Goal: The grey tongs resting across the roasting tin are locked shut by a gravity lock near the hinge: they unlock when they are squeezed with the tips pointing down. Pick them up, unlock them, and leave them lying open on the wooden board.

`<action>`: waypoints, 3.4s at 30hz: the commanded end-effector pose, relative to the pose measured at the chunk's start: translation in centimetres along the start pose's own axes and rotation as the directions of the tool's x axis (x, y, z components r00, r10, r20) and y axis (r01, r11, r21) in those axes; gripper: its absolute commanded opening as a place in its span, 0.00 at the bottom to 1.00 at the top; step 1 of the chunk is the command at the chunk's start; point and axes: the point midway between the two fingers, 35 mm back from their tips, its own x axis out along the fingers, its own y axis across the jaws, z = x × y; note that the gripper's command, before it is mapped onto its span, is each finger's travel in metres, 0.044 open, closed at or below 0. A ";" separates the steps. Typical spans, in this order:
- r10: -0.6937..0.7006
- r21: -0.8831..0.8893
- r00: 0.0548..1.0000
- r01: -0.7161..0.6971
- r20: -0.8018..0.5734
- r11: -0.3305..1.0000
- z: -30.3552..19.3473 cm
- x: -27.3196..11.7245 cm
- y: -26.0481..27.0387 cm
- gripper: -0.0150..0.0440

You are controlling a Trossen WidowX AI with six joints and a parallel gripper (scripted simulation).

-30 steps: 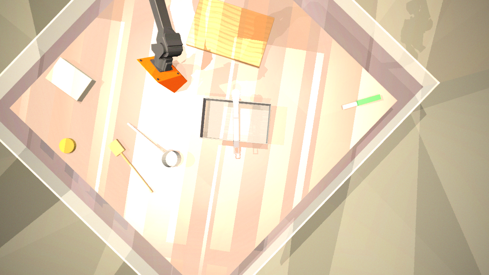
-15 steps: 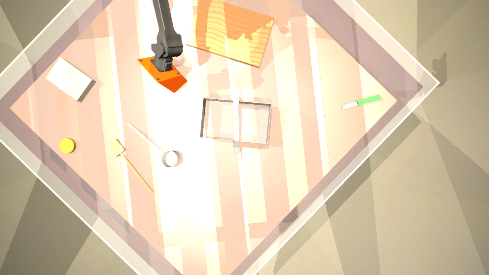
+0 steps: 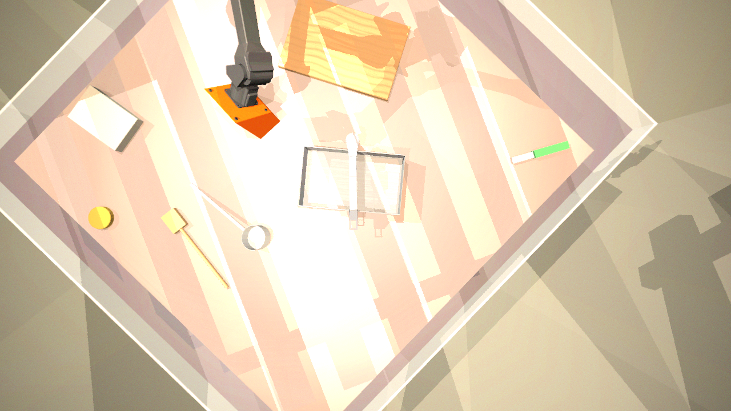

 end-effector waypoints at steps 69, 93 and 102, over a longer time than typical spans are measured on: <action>0.755 -0.498 0.367 0.865 0.543 -0.063 -2.6 -44.0 61.4 0.69; 0.744 -0.549 0.375 0.836 0.553 -0.013 -2.4 -44.5 62.3 0.69; 0.745 -0.544 0.368 0.839 0.557 -0.008 -1.8 -44.3 63.5 0.69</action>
